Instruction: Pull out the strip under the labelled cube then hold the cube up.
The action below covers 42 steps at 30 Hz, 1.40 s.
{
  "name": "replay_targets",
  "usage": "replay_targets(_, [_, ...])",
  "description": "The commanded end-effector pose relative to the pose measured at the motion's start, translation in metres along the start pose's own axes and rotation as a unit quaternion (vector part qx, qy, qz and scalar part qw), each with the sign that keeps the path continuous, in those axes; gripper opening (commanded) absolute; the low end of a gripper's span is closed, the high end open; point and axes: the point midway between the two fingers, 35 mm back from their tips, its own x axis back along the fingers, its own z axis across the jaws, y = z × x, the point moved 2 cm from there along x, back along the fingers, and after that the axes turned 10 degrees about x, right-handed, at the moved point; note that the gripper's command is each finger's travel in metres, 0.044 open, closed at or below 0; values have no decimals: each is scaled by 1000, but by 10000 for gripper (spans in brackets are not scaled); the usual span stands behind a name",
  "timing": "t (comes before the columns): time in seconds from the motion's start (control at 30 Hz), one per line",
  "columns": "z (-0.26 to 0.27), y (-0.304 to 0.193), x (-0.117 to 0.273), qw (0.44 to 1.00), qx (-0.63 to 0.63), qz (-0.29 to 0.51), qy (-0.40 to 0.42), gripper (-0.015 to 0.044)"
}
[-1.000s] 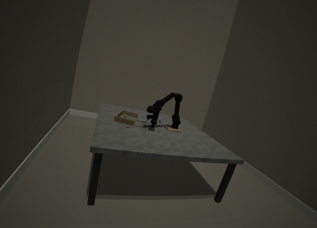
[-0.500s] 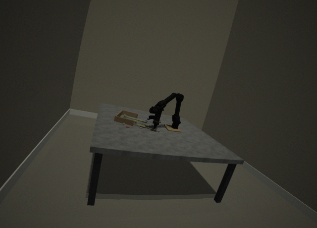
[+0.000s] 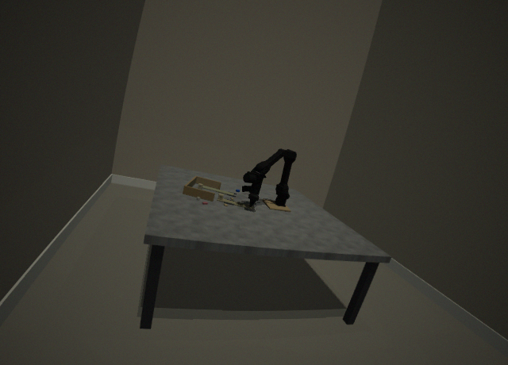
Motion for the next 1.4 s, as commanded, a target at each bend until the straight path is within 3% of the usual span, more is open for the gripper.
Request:
replay_targets(0.0, [-2,-12,-6,1000,0,12,-7,0])
replay_targets(0.27, [-1,-21,-6,1000,0,13,-7,0])
replay_targets(0.43, [4,-10,40,1000,0,11,-6,0])
replay_targets(0.57, [4,-10,42,1000,0,12,-7,0])
replay_targets(0.73, [-2,14,43,998,60,11,-6,131])
replay_targets(1.13, [-14,59,46,998,62,10,-7,440])
replay_targets(1.37, [-19,87,49,998,62,8,-7,440])
